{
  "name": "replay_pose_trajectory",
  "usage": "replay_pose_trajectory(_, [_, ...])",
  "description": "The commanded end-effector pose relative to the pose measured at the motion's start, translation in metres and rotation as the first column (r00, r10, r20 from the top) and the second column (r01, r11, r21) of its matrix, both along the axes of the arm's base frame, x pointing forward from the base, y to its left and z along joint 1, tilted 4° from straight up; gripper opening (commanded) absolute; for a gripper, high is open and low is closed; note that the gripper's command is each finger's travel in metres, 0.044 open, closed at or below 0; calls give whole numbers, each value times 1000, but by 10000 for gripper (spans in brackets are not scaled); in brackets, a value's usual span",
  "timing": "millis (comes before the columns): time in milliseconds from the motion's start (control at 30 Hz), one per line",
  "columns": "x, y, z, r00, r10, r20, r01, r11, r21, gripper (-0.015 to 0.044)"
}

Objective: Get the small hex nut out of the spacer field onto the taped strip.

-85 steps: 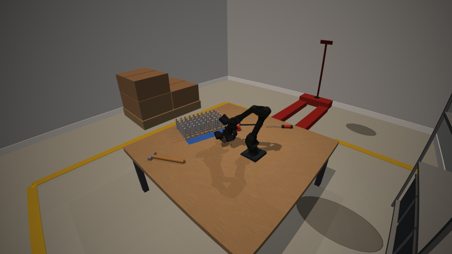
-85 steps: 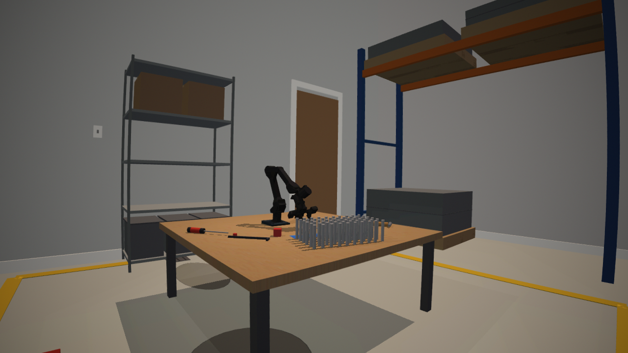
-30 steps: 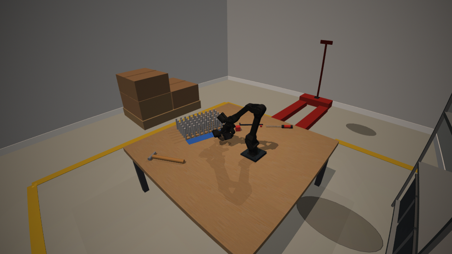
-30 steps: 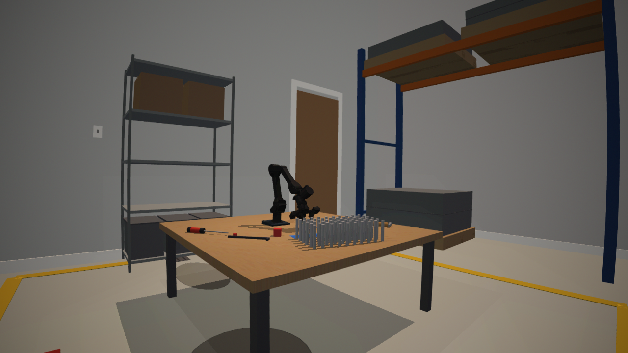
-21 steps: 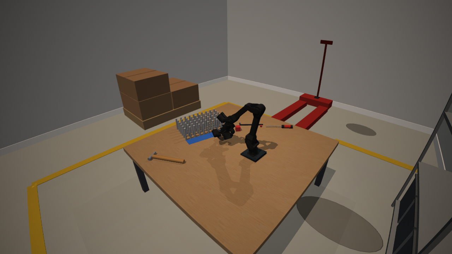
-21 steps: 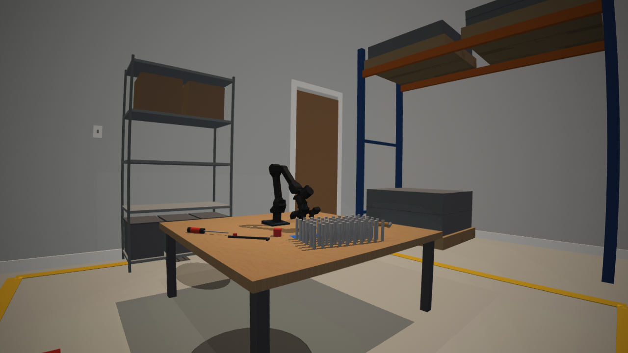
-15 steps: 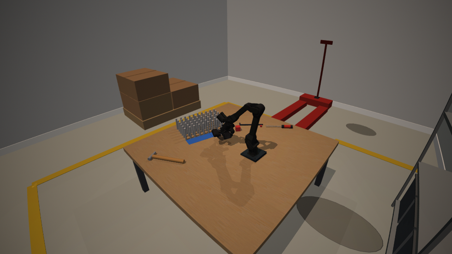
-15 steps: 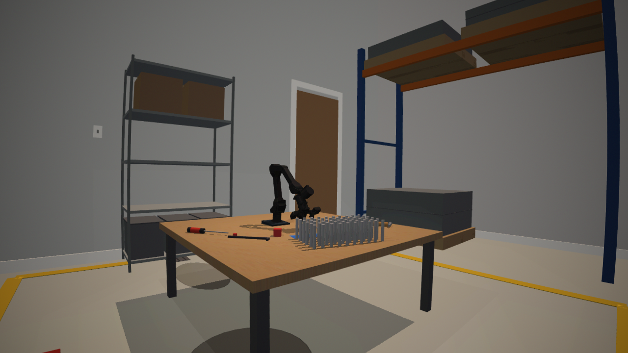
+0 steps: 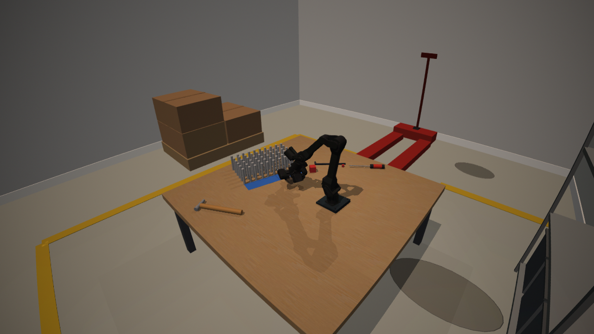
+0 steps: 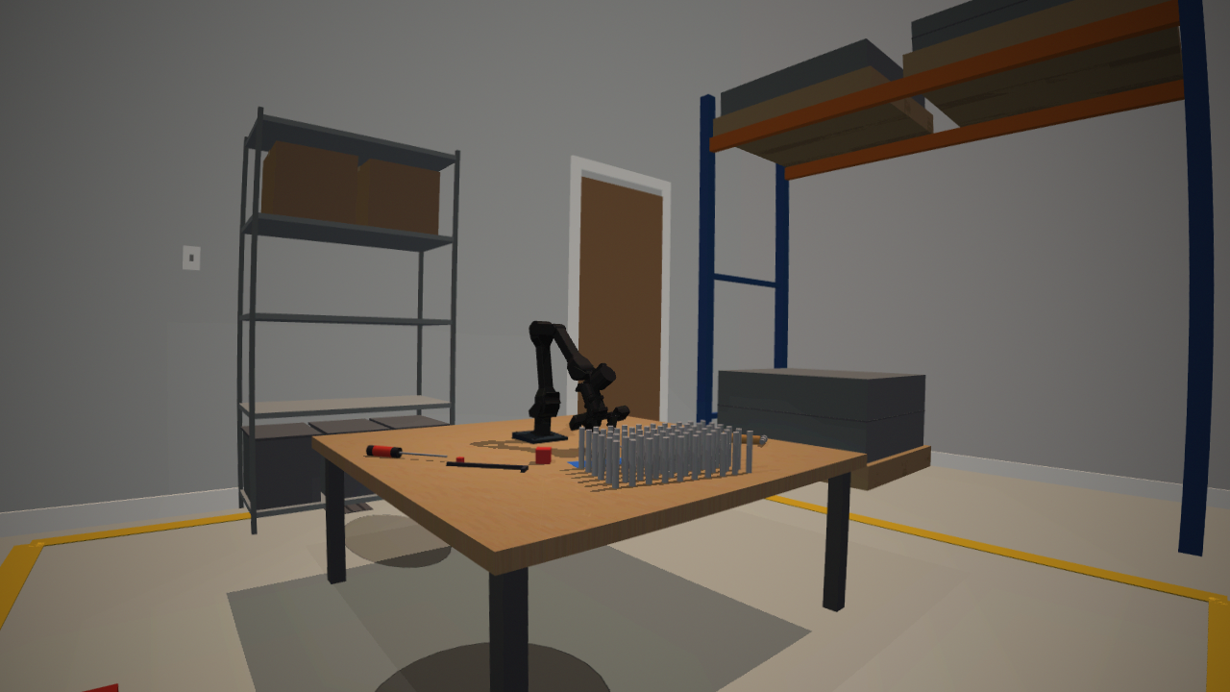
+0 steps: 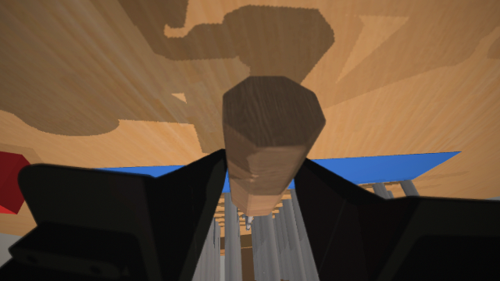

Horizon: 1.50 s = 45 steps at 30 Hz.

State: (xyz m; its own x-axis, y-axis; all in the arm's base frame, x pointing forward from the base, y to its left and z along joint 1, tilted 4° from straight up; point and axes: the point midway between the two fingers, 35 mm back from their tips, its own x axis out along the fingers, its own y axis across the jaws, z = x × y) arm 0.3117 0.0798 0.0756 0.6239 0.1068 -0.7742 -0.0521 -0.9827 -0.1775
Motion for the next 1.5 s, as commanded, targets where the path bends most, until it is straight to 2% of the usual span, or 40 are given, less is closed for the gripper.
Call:
replay_pose_trajectory(0, [5, 1, 4, 1000, 4, 11, -4, 1000, 3, 0])
replay_pose_trajectory(1467, [34, -1, 6, 1000, 4, 14, -4, 1000, 2, 0])
